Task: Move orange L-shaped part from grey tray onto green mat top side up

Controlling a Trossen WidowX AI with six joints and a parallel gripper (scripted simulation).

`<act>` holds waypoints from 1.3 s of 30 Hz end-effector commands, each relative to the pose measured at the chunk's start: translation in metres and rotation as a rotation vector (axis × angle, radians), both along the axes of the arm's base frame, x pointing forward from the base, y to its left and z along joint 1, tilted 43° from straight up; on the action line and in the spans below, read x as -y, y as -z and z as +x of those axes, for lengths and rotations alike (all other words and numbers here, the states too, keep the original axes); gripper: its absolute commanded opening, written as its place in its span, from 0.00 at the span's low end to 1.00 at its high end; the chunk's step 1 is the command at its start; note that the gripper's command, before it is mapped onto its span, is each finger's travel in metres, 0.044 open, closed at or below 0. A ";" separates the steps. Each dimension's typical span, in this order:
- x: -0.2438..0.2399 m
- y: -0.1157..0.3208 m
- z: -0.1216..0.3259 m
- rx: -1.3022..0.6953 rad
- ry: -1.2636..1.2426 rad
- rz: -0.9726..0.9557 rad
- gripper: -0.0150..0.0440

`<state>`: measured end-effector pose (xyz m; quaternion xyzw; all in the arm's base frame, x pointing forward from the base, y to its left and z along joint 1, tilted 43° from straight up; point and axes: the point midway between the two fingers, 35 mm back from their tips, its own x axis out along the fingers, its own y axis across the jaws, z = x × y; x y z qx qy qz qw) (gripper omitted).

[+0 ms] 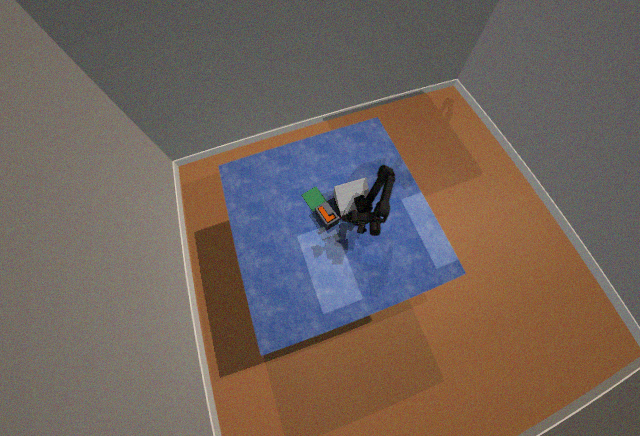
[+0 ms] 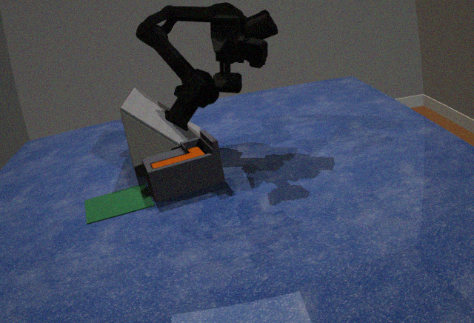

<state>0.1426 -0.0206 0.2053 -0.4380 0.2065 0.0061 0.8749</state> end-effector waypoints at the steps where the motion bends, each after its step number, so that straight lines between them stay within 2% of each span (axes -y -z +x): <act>1: 0.000 0.000 0.000 -0.004 0.000 -0.002 0.89; 5: -0.003 0.006 0.002 -0.105 0.006 -0.033 0.71; 8: -0.007 0.016 0.004 -0.272 0.010 -0.067 0.58; 9: -0.008 0.021 0.004 -0.334 0.014 -0.070 0.56; 17: -0.015 0.049 0.011 -0.766 0.044 0.074 0.56; 25: -0.015 0.068 0.024 -1.119 0.059 0.481 0.56; 30: -0.005 0.072 0.043 -1.205 0.074 0.859 0.56; 34: 0.014 0.072 0.063 -1.179 0.081 1.175 0.56; 39: 0.018 0.072 0.066 -1.166 0.082 1.231 0.56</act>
